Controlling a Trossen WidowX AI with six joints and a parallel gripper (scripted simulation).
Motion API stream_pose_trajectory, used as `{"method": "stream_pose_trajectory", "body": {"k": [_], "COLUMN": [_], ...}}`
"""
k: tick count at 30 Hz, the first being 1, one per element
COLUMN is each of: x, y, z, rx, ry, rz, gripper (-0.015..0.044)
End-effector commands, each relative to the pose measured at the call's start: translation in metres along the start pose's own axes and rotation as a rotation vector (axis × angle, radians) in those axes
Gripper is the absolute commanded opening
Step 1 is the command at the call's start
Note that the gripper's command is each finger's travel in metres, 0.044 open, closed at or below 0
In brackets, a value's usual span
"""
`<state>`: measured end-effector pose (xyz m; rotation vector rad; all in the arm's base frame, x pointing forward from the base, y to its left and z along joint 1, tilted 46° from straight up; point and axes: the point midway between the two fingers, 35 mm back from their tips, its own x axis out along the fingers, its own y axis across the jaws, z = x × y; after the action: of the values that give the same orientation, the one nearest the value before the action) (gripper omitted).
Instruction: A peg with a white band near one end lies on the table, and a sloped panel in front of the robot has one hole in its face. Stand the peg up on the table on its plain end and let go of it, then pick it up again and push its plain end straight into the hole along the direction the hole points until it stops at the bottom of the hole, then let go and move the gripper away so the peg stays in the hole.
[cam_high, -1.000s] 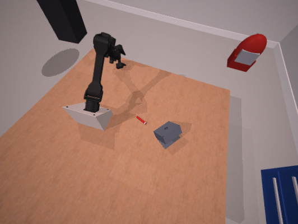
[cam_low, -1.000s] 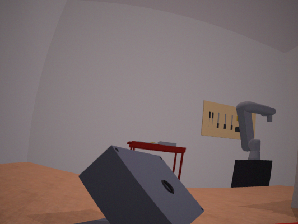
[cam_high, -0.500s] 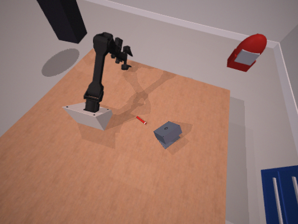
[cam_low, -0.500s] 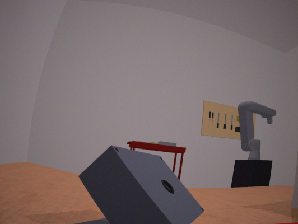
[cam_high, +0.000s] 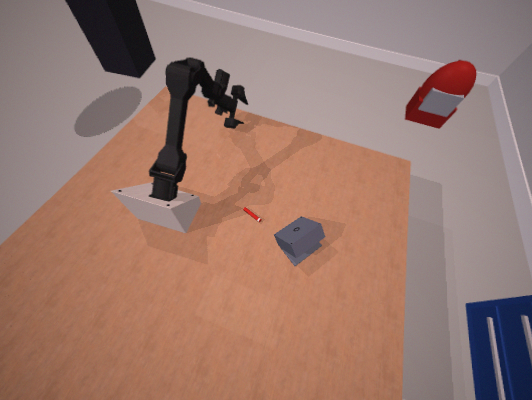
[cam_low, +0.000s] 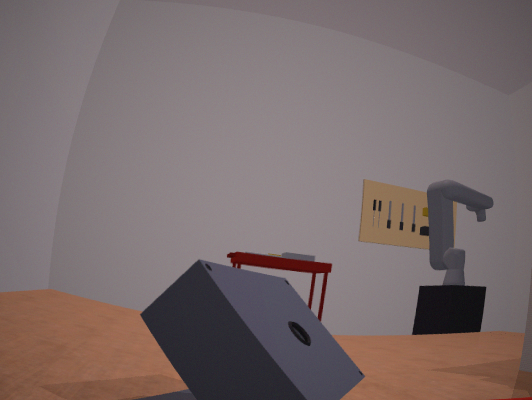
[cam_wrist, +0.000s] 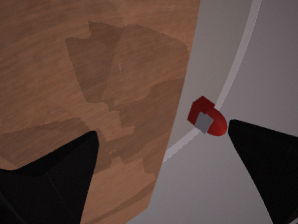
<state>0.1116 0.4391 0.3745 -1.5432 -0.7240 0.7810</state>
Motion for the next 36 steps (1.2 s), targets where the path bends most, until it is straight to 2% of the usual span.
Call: {"method": "stream_pose_trajectory", "body": {"k": [1, 36], "x": [0.004, 0.027], "y": [0.004, 0.065], "z": [-0.013, -0.151], "rx": [0.034, 0.395], "ry": [0.013, 0.214], "rz": [0.013, 0.177], "gripper": [0.0440, 0.0440]}}
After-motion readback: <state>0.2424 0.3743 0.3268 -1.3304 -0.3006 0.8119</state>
